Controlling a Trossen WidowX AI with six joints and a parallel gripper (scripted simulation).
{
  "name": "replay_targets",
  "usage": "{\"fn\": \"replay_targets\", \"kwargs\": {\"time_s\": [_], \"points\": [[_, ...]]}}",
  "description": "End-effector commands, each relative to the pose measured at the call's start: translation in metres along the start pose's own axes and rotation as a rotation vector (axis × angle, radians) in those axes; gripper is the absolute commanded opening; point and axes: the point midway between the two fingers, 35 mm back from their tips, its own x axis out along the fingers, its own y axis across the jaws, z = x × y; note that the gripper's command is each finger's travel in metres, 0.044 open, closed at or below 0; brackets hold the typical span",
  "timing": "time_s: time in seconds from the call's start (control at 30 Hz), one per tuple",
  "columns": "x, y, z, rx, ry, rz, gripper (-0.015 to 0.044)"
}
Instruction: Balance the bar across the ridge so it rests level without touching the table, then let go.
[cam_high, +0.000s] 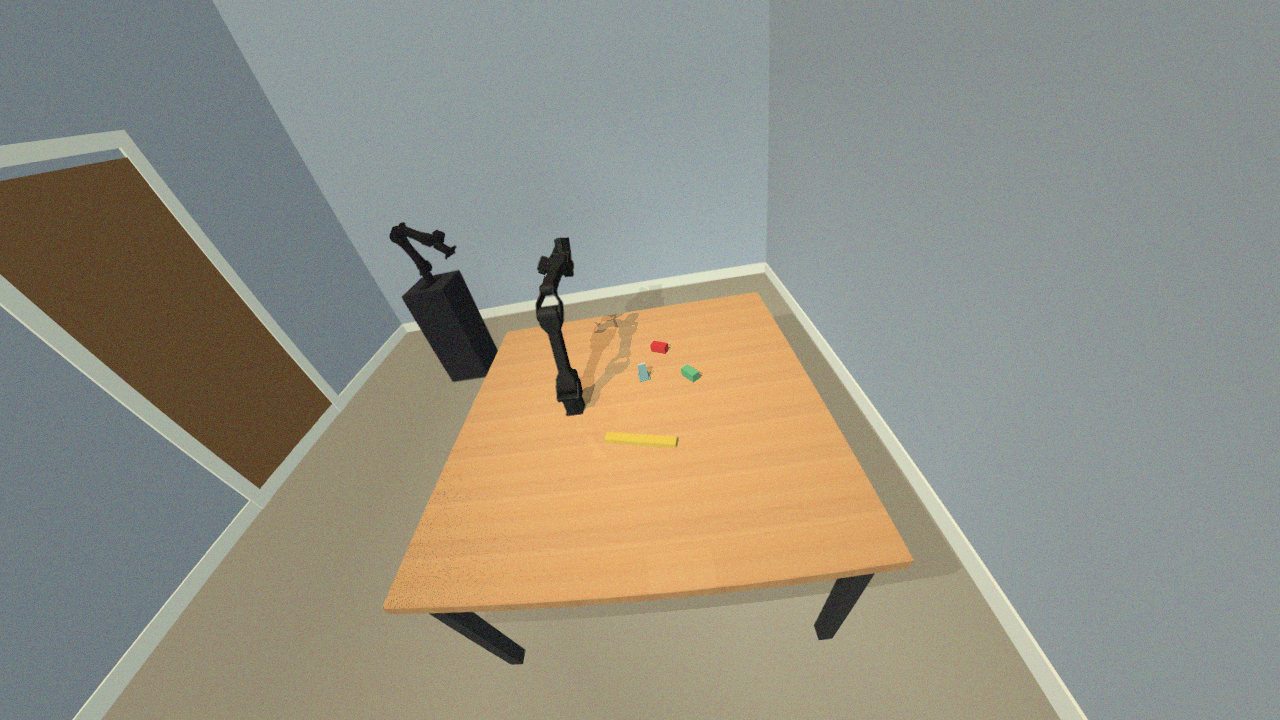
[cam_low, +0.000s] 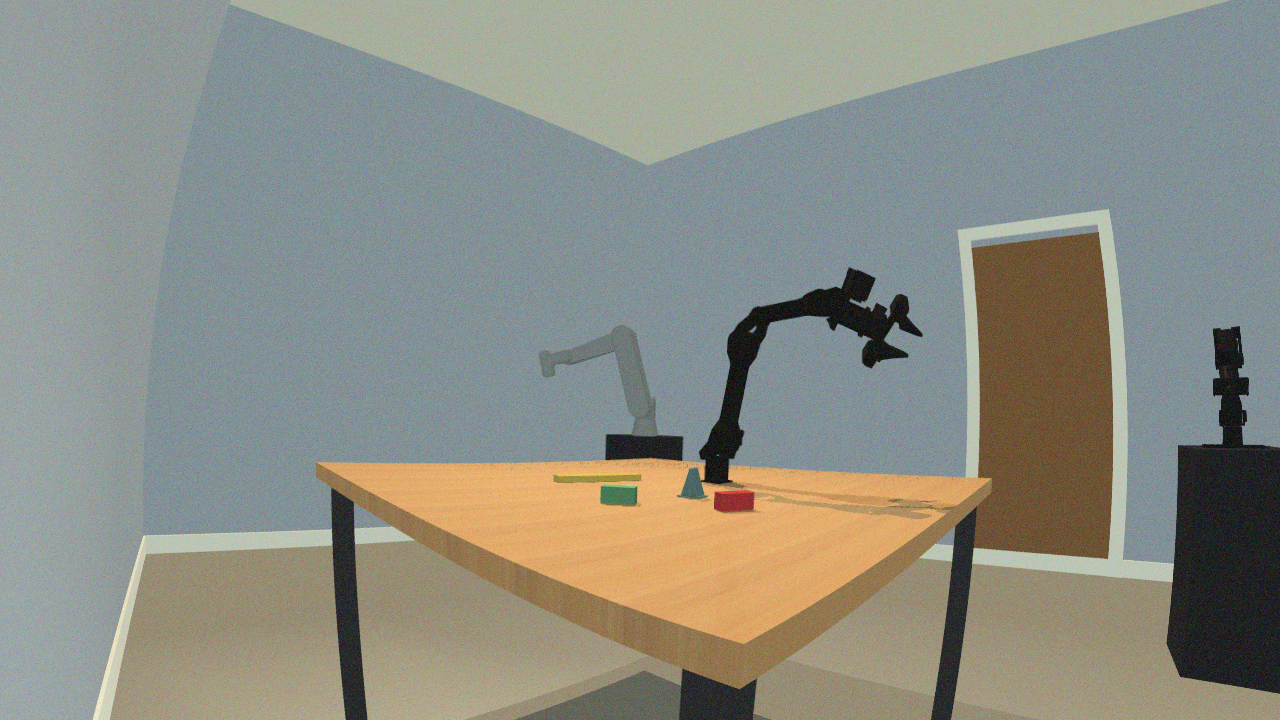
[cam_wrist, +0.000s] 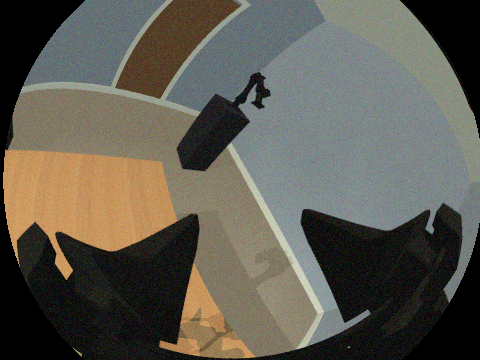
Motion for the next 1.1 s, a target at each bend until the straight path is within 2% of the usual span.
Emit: {"fn": "replay_targets", "kwargs": {"time_s": [0.0,0.5,1.07], "points": [[-0.012,-0.005,-0.023,0.054,0.060,-0.024,0.0315],[-0.078,-0.026,-0.121,0.286,0.296,-0.150,0.0315],[-0.173,-0.022,-0.215,0.562,0.540,-0.310,0.0315]]}}
